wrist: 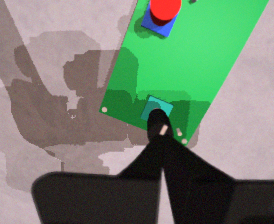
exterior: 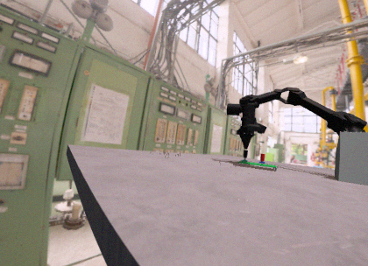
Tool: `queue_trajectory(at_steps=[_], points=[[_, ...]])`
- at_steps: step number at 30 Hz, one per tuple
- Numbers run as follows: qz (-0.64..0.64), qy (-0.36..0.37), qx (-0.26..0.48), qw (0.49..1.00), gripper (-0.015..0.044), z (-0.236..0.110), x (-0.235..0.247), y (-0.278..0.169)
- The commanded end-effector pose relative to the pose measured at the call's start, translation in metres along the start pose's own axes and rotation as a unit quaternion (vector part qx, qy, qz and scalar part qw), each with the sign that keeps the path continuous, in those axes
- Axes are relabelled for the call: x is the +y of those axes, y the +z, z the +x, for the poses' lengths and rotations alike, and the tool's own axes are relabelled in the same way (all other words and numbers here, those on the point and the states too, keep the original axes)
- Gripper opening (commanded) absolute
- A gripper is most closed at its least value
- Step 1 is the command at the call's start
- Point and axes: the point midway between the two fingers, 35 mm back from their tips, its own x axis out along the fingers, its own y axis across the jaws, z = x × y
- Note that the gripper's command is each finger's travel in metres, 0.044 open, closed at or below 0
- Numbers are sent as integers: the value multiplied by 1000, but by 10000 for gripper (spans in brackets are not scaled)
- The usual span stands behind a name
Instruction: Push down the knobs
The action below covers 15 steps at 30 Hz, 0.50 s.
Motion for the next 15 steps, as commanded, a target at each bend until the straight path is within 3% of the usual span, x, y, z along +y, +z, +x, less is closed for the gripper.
queue_trajectory(at_steps=[1, 15], points=[[-3, 2, -2, 1000, 0, 1, 0, 1], [-3, 2, -2, 1000, 0, 5, 0, 1]])
